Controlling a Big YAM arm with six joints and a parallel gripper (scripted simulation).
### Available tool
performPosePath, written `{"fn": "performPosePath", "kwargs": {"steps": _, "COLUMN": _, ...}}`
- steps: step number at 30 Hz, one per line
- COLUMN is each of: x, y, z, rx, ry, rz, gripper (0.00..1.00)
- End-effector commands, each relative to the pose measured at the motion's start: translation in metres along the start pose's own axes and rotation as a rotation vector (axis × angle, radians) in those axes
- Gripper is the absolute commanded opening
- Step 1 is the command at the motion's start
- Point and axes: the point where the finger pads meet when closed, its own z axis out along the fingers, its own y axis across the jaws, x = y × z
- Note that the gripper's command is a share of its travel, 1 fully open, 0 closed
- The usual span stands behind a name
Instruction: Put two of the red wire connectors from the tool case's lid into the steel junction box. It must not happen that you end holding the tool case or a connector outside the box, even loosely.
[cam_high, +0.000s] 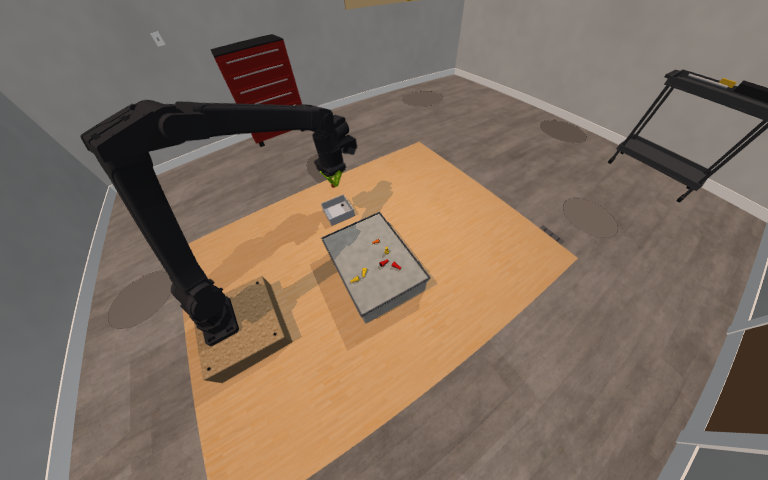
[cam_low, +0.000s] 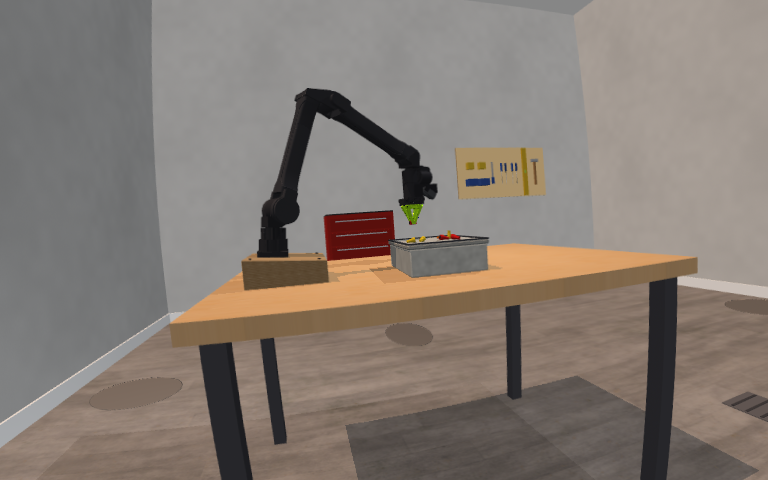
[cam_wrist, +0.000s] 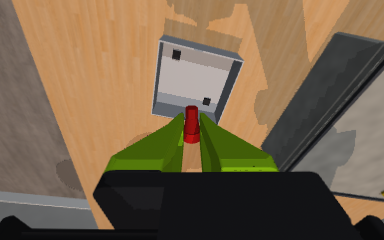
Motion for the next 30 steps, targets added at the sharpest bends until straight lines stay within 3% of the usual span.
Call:
{"fn": "performPosePath", "kwargs": {"steps": 1, "x": -0.005, "y": -0.005, "z": 0.021, "rx": 0.004, "ry": 0.006, "rz": 0.002, "gripper": 0.10}}
{"fn": "performPosePath", "kwargs": {"steps": 24, "x": -0.003, "y": -0.006, "z": 0.096, "rx": 0.003, "ry": 0.006, "rz": 0.003, "gripper": 0.10}}
{"fn": "performPosePath", "kwargs": {"steps": 30, "x": -0.008, "y": -0.004, "z": 0.102, "rx": 0.000, "ry": -0.005, "rz": 0.004, "gripper": 0.10}}
